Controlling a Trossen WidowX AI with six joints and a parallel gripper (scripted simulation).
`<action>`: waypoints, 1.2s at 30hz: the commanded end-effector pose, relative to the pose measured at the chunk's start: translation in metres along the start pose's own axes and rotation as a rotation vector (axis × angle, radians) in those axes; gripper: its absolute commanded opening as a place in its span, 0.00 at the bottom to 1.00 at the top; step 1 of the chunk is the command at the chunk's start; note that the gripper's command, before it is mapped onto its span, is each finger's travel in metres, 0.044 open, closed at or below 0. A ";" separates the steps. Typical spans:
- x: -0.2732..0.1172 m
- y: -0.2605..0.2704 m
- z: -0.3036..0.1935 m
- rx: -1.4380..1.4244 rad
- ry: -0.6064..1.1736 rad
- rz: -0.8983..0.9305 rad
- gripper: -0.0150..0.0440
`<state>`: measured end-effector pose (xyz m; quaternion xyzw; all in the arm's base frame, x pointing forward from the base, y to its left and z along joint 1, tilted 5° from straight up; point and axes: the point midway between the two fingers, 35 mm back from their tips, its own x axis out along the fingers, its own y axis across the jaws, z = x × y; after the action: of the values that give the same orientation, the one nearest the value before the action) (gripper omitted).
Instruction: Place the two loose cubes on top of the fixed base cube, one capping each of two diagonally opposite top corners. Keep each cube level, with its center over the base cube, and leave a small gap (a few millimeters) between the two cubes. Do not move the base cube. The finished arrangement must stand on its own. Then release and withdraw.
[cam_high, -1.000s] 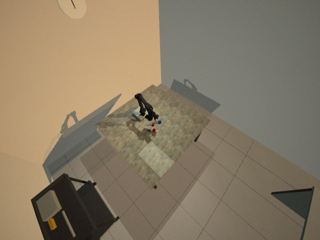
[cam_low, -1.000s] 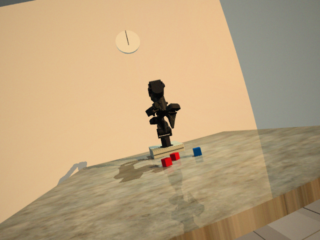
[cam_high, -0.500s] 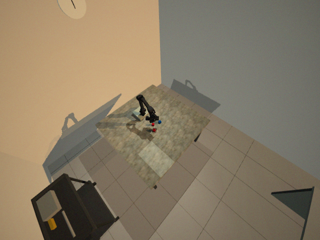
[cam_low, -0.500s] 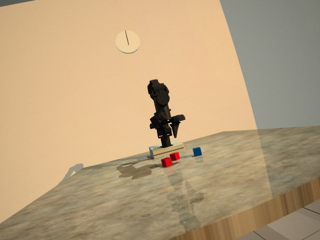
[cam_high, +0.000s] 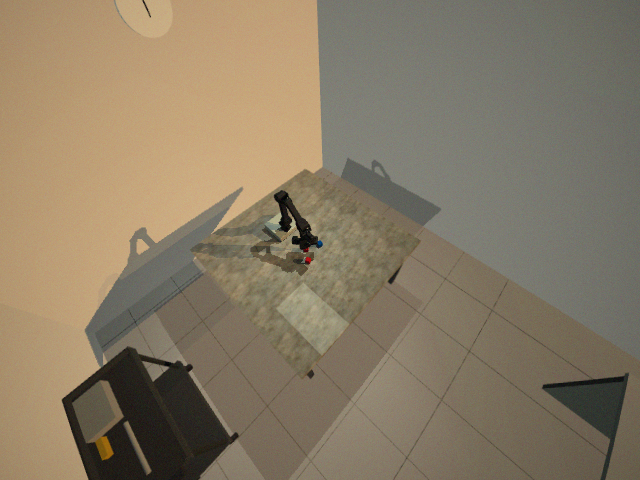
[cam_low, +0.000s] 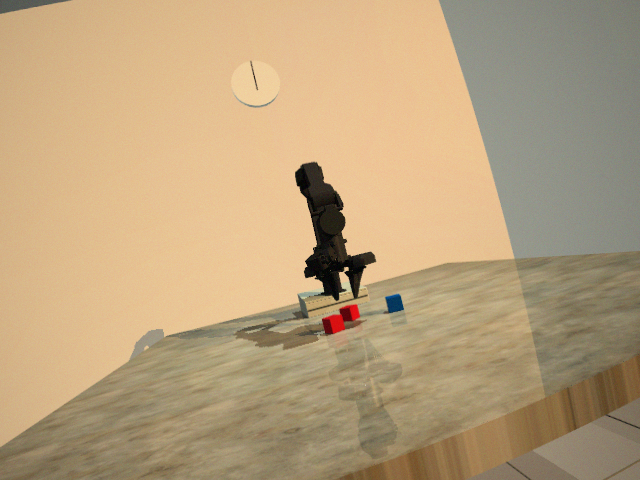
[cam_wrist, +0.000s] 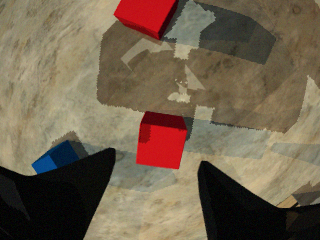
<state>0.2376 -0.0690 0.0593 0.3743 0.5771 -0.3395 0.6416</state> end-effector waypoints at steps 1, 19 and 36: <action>0.005 -0.001 0.000 -0.001 0.000 -0.007 0.70; 0.034 -0.001 0.000 -0.001 0.000 -0.007 0.70; 0.023 0.001 0.002 -0.001 0.000 -0.007 0.43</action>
<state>0.2377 -0.0685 0.0274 0.3716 0.5852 -0.3411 0.6349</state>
